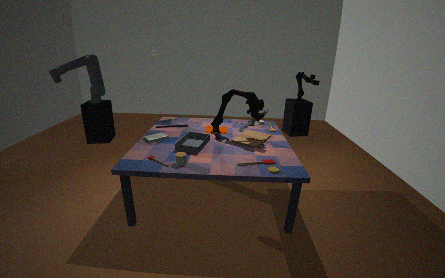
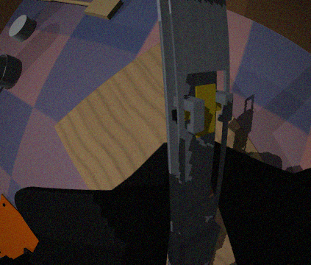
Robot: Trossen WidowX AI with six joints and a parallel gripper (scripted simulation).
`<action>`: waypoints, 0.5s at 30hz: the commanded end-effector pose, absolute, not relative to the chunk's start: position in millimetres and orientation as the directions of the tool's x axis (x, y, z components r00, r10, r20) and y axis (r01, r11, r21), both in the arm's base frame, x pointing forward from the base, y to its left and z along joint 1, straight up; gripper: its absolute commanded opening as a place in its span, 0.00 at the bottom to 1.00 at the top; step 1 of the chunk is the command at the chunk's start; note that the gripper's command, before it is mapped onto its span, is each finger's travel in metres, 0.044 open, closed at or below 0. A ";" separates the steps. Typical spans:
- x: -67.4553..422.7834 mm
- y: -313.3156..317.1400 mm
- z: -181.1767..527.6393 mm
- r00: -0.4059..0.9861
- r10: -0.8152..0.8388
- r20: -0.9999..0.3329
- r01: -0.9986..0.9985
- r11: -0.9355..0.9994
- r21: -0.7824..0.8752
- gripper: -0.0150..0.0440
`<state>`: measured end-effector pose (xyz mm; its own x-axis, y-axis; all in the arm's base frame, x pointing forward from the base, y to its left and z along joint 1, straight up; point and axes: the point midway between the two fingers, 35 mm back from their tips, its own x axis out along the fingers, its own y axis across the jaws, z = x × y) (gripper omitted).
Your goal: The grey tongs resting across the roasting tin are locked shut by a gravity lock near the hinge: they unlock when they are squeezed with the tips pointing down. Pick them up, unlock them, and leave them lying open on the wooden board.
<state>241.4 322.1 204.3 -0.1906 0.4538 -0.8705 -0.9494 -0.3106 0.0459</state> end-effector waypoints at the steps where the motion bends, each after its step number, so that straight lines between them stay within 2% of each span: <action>1: 242.3 320.0 212.1 -0.221 0.542 -0.811 -0.947 -0.317 0.046 0.00; 15: 247.6 301.6 245.5 -0.305 0.828 -0.471 -0.940 -0.342 0.007 0.00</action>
